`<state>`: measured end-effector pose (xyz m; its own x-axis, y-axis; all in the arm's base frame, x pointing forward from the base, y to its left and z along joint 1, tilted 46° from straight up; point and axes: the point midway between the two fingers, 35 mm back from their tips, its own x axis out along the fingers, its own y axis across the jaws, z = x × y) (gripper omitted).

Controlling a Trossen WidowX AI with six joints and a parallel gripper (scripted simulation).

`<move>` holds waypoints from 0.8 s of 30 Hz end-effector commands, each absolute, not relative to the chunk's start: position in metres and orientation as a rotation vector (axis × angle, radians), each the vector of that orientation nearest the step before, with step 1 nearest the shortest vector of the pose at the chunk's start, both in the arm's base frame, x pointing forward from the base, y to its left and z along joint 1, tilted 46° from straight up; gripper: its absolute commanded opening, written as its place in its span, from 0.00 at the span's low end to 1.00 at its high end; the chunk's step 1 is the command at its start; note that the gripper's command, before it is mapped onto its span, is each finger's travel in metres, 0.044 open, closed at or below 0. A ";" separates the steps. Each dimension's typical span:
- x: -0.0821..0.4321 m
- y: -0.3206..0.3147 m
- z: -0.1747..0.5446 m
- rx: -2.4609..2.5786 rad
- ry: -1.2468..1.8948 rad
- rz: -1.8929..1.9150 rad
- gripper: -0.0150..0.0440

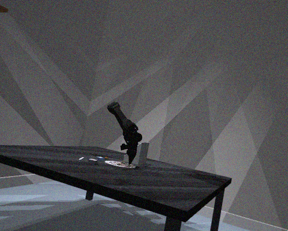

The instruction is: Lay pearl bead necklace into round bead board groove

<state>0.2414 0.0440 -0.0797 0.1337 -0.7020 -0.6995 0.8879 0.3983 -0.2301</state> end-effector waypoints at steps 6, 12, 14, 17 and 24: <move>0.241 0.043 -0.081 0.262 0.843 -1.174 0.39; 0.241 0.043 -0.081 0.262 0.843 -1.174 0.65; 0.241 0.043 -0.081 0.262 0.843 -1.174 0.74; 0.240 0.043 -0.079 0.260 0.844 -1.176 0.88; 0.238 0.045 -0.077 0.254 0.846 -1.178 1.00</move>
